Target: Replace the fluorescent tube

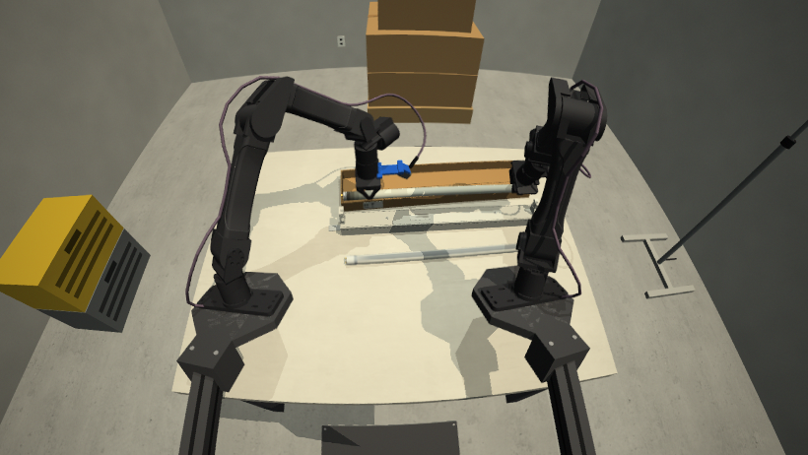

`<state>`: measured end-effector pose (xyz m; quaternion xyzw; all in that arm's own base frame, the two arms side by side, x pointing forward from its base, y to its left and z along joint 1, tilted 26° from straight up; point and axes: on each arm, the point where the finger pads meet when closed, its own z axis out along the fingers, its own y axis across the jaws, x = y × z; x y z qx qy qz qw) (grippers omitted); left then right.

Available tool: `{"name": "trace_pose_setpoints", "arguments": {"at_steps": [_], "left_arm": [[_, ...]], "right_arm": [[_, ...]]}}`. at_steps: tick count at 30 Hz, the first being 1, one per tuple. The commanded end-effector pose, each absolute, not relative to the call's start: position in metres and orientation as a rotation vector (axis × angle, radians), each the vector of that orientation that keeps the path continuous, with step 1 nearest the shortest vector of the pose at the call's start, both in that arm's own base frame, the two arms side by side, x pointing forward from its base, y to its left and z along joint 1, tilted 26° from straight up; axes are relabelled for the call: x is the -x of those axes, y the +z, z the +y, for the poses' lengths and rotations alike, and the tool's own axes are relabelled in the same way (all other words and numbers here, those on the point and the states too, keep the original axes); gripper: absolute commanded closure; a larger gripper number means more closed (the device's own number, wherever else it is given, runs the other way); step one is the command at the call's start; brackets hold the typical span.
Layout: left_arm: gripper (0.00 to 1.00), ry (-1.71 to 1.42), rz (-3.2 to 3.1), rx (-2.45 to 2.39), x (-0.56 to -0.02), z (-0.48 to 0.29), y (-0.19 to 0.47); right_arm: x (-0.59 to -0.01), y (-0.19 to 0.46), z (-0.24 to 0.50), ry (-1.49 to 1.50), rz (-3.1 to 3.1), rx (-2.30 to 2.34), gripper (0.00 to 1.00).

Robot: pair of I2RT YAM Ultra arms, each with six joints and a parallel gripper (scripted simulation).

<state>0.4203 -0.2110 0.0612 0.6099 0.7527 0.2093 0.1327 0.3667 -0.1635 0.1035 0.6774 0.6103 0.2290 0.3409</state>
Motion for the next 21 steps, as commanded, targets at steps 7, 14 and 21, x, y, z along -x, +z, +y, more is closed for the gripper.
{"name": "trace_pose_setpoints", "arguments": {"at_steps": [7,14,21], "left_arm": [[0.89,0.590,2.166,-1.765,-0.428,-0.215,0.073],[0.89,0.588,2.154,-1.762,-0.431,-0.218,0.080],[0.89,0.584,2.131,-1.750,-0.431,-0.223,0.092]], "right_arm": [[-0.378,0.111,-0.167,0.586,1.586,-1.755,0.89],[-0.382,0.121,-0.168,0.588,1.576,-1.730,0.89],[-0.381,0.115,-0.170,0.583,1.581,-1.752,0.89]]}}
